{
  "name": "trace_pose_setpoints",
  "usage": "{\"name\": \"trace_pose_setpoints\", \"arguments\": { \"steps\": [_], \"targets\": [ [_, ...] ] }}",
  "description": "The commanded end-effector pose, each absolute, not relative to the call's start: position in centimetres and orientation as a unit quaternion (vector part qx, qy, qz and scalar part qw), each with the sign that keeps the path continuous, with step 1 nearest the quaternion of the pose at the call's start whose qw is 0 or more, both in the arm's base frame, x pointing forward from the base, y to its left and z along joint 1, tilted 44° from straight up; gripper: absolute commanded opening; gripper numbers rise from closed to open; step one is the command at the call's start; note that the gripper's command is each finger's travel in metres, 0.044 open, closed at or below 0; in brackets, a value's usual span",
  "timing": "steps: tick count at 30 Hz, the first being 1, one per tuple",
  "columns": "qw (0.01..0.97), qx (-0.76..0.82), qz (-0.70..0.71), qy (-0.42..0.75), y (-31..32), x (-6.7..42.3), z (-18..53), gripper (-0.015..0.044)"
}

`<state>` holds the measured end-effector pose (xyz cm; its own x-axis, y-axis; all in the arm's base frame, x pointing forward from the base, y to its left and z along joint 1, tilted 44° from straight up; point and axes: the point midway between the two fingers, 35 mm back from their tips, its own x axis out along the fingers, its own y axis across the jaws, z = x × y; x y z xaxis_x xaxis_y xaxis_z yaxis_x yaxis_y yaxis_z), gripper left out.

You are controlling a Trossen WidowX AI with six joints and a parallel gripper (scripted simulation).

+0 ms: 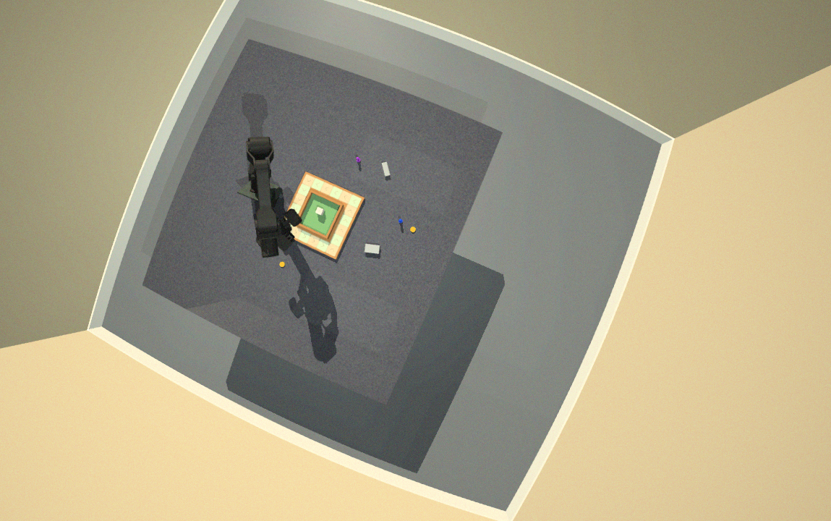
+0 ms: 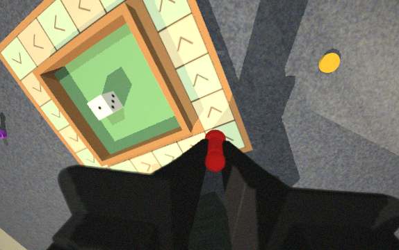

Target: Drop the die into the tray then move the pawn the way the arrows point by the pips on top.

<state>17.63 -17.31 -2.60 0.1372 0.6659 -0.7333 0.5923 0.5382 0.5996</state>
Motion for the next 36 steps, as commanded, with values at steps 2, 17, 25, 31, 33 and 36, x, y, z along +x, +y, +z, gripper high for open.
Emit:
{"name": "trace_pose_setpoints", "arguments": {
  "steps": [2,17,25,31,33,36],
  "targets": [
    [0.586,0.475,0.033,0.656,-19.3,17.0,-0.2,0.0000],
    [0.587,0.475,0.033,0.655,-16.5,21.1,-3.9,0.0000],
    [0.587,0.476,0.035,0.654,-15.0,22.4,-5.4,0.0000],
    [0.587,0.476,0.035,0.654,-13.6,22.7,-7.0,0.0000],
    [0.587,0.476,0.036,0.654,-12.9,22.9,-7.6,0.0000],
    [0.587,0.476,0.036,0.654,-12.7,22.9,-7.9,0.0000]
  ]
}}
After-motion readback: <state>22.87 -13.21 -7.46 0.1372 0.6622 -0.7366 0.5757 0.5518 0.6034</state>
